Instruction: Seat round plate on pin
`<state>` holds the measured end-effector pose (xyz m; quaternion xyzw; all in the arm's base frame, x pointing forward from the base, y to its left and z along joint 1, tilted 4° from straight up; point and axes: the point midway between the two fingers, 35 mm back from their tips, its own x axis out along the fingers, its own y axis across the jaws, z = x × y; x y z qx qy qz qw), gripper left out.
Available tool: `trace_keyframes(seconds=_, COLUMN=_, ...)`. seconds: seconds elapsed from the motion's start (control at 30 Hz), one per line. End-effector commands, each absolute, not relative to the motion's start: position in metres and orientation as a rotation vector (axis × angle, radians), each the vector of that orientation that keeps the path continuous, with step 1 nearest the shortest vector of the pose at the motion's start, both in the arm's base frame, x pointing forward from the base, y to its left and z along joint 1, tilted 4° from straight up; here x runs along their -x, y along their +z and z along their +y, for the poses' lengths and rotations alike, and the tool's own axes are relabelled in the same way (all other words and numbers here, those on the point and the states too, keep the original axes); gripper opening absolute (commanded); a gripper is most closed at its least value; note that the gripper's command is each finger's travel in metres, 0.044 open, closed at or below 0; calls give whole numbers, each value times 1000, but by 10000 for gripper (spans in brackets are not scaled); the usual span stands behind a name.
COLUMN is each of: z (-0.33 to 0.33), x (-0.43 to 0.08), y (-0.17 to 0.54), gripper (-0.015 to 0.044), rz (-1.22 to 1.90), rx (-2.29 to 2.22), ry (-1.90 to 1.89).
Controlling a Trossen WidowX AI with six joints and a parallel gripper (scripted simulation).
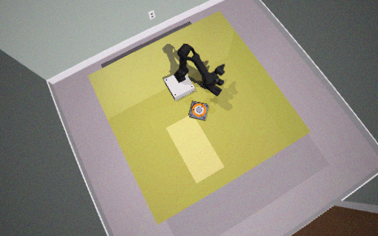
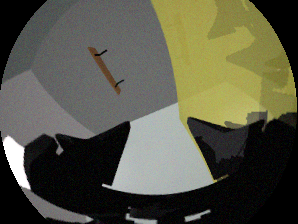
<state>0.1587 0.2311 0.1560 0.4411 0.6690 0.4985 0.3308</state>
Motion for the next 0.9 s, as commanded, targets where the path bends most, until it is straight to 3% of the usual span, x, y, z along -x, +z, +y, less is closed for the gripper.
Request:
trace_keyframes(seconds=0.0, z=231, x=-160, y=154, gripper=374, rz=1747, rx=-1140, ry=1290)
trace_keyframes(seconds=0.3, z=178, x=-229, y=85, gripper=138, rz=1668, rx=-627, ry=716)
trace_keyframes(seconds=0.47, z=105, x=-273, y=62, gripper=6, rz=1609, rx=-305, ry=325)
trace_keyframes(seconds=0.67, z=43, x=-297, y=63, gripper=0, rz=1570, rx=-88, ry=53)
trace_keyframes(seconds=0.87, z=40, x=-296, y=63, gripper=0, rz=1568, rx=-78, ry=40)
